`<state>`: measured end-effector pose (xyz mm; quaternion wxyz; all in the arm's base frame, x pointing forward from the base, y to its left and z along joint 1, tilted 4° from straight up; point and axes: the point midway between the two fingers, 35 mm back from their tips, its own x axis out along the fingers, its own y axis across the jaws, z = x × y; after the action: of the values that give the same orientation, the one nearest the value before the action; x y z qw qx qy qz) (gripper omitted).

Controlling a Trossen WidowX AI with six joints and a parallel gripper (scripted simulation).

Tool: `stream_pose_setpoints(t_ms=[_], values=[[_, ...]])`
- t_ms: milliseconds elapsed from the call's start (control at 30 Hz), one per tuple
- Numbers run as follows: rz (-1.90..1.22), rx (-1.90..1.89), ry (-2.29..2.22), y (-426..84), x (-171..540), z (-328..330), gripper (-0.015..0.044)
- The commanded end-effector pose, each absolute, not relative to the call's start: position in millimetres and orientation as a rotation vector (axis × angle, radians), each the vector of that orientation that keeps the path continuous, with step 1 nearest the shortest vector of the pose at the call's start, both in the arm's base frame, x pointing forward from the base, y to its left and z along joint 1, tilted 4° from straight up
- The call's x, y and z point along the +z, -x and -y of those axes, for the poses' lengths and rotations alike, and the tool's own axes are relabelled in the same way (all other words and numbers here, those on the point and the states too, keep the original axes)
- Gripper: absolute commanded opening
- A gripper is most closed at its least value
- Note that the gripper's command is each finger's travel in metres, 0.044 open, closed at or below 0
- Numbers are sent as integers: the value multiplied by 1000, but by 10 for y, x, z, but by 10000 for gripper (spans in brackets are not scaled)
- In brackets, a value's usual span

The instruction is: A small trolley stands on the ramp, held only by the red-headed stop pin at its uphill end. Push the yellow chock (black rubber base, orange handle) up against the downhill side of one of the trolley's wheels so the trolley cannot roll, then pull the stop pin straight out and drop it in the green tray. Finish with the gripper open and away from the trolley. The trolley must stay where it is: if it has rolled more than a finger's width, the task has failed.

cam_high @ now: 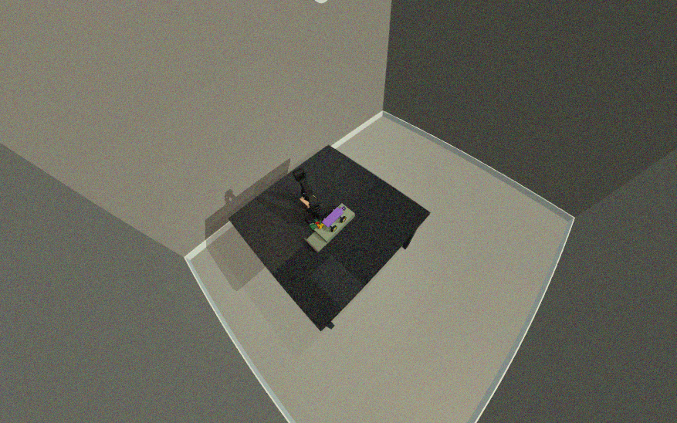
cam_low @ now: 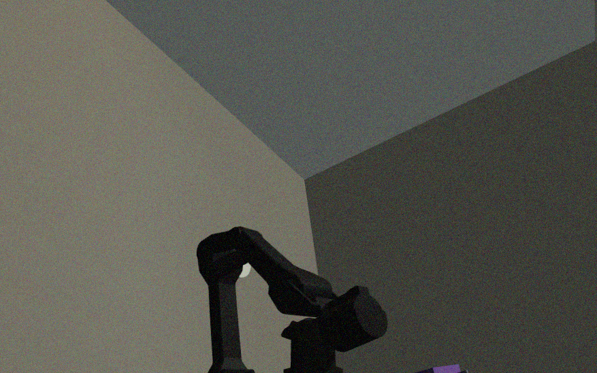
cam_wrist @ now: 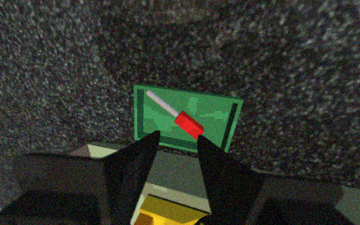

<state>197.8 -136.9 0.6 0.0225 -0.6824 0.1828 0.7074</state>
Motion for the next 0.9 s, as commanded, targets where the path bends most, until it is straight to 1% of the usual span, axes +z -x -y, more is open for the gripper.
stream_pose_setpoints(t_ms=[0,433,600,633,867], values=[[-573,2197,2108,-1967,-19,1352,190],[-572,2197,2108,-1976,-72,1302,190],[-566,2190,2114,-1995,-49,1314,321],[-566,2190,2114,-1995,-49,1314,340],[-567,2191,2113,-1995,-17,1310,340]])
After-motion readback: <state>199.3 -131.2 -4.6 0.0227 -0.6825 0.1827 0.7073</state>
